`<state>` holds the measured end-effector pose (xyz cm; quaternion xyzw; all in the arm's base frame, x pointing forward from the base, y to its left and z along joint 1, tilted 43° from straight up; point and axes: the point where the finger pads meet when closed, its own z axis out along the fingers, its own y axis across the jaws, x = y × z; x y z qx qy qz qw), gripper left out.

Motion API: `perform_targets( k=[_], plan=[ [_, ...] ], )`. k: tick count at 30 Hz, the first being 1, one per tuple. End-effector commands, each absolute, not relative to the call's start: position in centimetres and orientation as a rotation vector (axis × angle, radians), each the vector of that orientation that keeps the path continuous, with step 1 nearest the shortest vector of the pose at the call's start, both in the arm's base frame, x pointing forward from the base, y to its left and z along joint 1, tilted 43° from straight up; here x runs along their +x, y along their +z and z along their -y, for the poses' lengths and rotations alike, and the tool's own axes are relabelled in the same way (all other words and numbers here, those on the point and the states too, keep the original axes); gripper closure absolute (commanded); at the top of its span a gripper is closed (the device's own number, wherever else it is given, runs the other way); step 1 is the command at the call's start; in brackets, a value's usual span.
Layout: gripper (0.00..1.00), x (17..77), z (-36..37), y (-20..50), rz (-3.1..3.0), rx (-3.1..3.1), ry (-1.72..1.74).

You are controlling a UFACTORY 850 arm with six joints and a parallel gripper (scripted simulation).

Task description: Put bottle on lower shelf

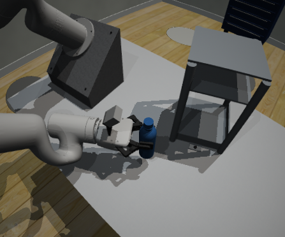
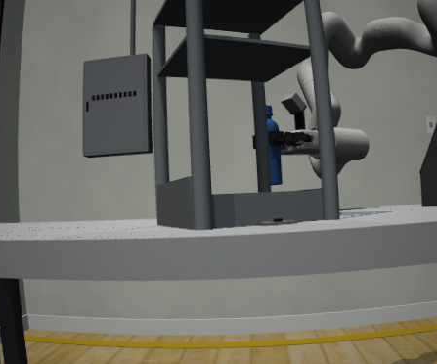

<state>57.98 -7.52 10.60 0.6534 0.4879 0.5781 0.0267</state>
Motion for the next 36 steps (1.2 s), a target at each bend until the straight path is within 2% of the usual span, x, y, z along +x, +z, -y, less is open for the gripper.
perform_targets(
  k=[1,36],
  plan=[
    [1.0,57.8,7.3,10.4,-1.508,2.017,1.787],
    [1.0,53.4,3.5,6.1,-1.508,2.017,1.787]
  ],
)
